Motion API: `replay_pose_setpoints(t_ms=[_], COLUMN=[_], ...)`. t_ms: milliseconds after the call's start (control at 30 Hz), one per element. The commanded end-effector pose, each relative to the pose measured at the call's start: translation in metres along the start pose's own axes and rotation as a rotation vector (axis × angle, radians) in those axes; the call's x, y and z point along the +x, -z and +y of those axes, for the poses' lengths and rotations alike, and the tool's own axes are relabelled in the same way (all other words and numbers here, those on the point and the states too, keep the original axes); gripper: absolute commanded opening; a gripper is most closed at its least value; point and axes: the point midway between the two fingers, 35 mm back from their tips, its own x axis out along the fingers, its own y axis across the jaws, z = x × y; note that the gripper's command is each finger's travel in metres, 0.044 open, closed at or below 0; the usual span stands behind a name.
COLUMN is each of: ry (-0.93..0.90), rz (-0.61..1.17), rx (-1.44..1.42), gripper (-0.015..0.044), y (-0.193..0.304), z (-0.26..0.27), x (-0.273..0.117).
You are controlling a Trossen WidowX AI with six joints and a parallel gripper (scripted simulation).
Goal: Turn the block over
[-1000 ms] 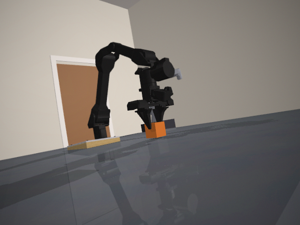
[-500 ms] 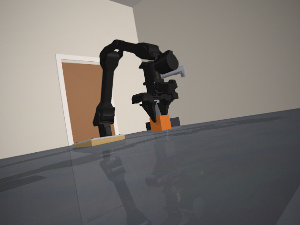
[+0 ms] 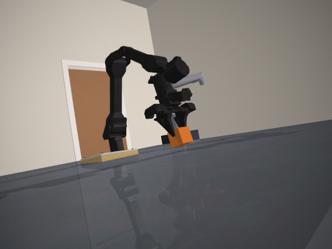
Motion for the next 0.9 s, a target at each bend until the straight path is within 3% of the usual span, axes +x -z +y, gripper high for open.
replay_pose_setpoints(t_ms=[0, 500, 867], ry=[-0.002, -0.002, -0.002], rz=[-0.080, -0.305, -0.338], rx=[0.004, 0.004, 0.004], gripper=[0.0000, 0.0000, 0.0000], y=[-0.0007, 0.0052, 0.0041], z=[0.0004, 0.0006, 0.0005], x=[-0.0042, -0.0054, -0.0017])
